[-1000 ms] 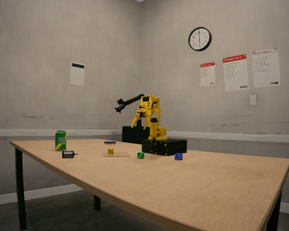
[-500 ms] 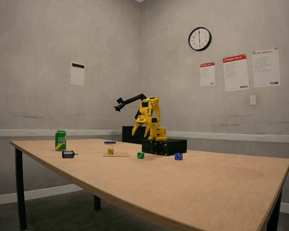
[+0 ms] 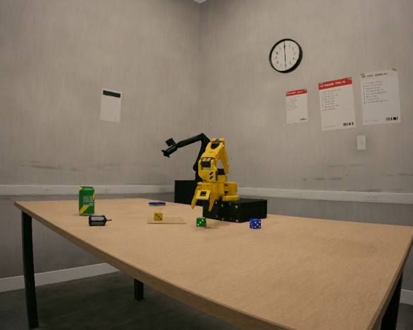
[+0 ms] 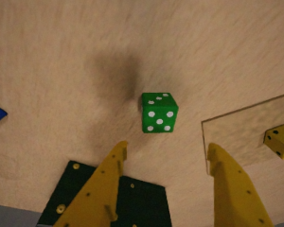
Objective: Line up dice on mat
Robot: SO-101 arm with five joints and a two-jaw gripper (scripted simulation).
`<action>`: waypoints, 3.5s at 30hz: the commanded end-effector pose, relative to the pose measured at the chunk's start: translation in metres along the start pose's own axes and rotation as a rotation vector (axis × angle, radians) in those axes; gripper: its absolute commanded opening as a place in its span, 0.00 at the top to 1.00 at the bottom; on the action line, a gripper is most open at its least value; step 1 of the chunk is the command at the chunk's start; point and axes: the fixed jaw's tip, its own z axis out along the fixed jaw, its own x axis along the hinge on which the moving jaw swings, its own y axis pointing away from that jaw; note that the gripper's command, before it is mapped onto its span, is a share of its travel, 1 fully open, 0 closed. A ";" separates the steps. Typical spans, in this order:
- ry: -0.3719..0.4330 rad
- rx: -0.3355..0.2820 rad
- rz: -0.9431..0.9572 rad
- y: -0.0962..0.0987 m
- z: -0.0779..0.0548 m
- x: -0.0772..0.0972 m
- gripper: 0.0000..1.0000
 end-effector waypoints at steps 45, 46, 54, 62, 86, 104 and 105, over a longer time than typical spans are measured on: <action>-0.062 0.006 -0.017 0.001 0.027 -0.004 0.65; -0.062 0.006 -0.017 0.001 0.028 -0.004 0.65; -0.062 0.006 -0.017 0.001 0.038 -0.004 0.65; -0.062 0.006 -0.017 0.001 0.046 -0.003 0.65; -0.063 0.006 -0.017 -0.001 0.046 -0.003 0.69; -0.063 0.006 -0.017 -0.008 0.046 -0.003 0.80; -0.063 0.006 -0.017 -0.008 0.046 -0.003 0.81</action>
